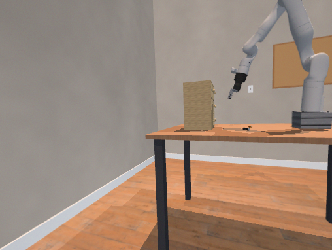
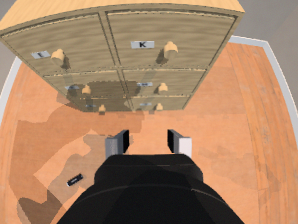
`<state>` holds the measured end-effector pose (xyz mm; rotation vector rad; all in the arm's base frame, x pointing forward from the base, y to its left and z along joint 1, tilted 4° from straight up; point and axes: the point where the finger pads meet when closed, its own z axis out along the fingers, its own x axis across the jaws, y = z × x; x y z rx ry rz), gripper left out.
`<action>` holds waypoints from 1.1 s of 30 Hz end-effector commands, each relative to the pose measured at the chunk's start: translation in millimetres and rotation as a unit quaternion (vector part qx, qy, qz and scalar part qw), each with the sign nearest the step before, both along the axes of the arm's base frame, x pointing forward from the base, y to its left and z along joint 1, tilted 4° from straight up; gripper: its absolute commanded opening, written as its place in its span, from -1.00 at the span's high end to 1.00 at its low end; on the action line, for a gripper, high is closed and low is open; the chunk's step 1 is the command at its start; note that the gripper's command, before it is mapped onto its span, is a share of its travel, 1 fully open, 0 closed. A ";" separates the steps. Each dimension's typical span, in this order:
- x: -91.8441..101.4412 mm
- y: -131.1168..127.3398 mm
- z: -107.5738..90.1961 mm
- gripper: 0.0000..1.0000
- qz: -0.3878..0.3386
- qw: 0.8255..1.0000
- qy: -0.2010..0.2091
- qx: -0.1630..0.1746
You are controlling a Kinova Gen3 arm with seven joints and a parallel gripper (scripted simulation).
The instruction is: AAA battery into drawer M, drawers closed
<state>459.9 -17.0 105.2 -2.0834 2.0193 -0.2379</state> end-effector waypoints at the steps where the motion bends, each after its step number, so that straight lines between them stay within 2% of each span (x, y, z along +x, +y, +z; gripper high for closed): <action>1: 3.5 7.7 4.4 -1.00 0.009 1.000 0.004 -0.001; 33: -10.0 5.7 25.4 -1.00 0.012 0.996 0.093 -0.006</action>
